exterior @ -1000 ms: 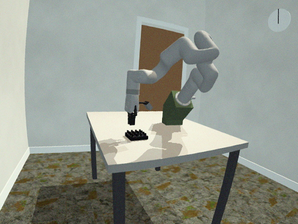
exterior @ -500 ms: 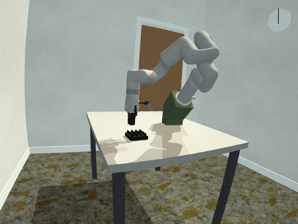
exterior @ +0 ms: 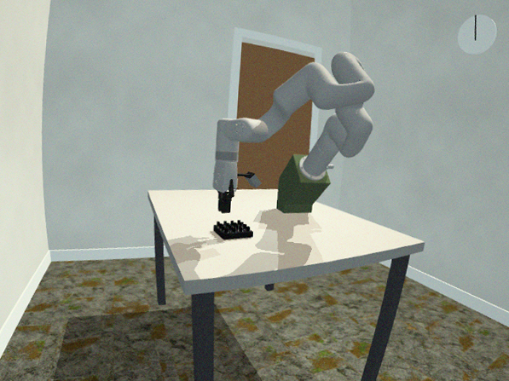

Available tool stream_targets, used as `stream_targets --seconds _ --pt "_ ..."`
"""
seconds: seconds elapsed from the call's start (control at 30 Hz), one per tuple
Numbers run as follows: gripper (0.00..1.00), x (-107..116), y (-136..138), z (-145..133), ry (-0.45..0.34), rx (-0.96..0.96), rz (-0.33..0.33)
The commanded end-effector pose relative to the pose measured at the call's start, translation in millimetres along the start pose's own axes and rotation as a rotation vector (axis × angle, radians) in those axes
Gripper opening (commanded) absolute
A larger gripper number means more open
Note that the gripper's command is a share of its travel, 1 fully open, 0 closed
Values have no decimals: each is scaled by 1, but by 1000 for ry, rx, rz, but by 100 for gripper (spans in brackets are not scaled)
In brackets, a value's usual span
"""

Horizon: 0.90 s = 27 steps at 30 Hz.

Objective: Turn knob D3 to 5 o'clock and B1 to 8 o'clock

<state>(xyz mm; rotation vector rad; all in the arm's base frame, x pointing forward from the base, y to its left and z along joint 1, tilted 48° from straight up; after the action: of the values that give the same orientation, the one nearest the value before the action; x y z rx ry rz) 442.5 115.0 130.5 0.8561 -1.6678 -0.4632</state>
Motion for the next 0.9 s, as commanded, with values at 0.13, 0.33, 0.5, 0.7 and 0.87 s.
stream_targets --seconds 0.13,0.33,0.5,0.7,0.87 --pt "19 0 0 -1 -3 1 1" --pt "19 -3 0 -1 -3 1 1" --pt "19 -6 0 -1 -3 1 1" --pt "19 -13 0 -1 -3 1 0" --pt "19 -19 0 -1 -3 1 0"
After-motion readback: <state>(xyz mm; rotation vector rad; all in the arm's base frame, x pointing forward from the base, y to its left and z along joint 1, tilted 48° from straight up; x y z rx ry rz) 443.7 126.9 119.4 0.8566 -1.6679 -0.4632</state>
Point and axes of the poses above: the point where the finger pads meet when closed, its own x axis back along the fingers, its own y axis across the jaws, z = x × y, the point moved 8 cm from there along x, back along the fingers, and after that the axes turned 10 degrees about x, right-handed, at the moved point
